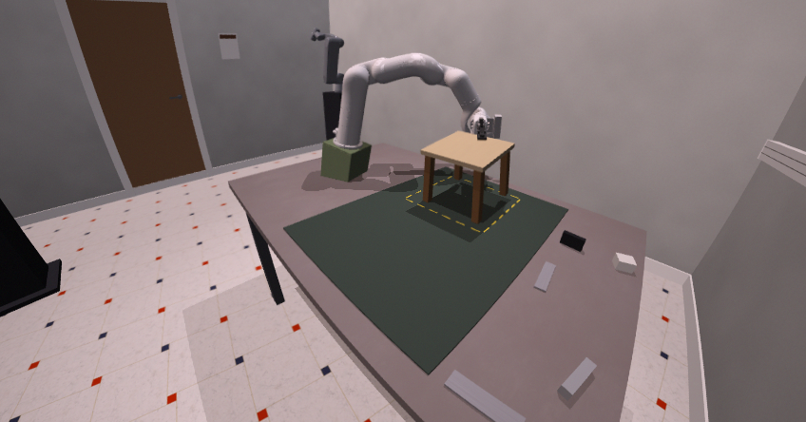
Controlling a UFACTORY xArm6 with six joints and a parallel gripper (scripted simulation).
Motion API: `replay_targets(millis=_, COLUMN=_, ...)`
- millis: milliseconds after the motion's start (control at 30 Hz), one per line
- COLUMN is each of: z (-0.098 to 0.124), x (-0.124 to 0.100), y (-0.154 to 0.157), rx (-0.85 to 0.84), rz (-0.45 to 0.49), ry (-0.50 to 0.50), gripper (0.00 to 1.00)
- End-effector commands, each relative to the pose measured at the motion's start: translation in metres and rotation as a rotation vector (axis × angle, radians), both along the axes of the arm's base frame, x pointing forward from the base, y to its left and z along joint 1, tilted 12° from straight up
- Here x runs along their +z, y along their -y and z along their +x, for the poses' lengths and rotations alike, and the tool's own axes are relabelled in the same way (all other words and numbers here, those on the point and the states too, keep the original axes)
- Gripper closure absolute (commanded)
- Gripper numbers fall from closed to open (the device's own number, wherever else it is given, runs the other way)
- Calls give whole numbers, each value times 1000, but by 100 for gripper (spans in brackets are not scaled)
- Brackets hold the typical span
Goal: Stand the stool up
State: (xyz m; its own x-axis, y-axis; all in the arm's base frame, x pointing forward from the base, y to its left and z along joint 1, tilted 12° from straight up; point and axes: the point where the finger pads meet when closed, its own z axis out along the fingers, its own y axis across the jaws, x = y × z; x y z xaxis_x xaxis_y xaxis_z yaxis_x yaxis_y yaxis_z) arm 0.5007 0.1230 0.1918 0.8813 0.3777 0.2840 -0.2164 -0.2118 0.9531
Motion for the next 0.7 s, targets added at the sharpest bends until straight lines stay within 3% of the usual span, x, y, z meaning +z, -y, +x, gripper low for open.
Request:
replay_targets(millis=0, z=0, x=2, y=-1, rx=-30, rz=-19, ry=10, gripper=79)
replay_targets(millis=667, z=2, x=-2, y=-6, rx=-35, rz=-44, ry=6, gripper=79)
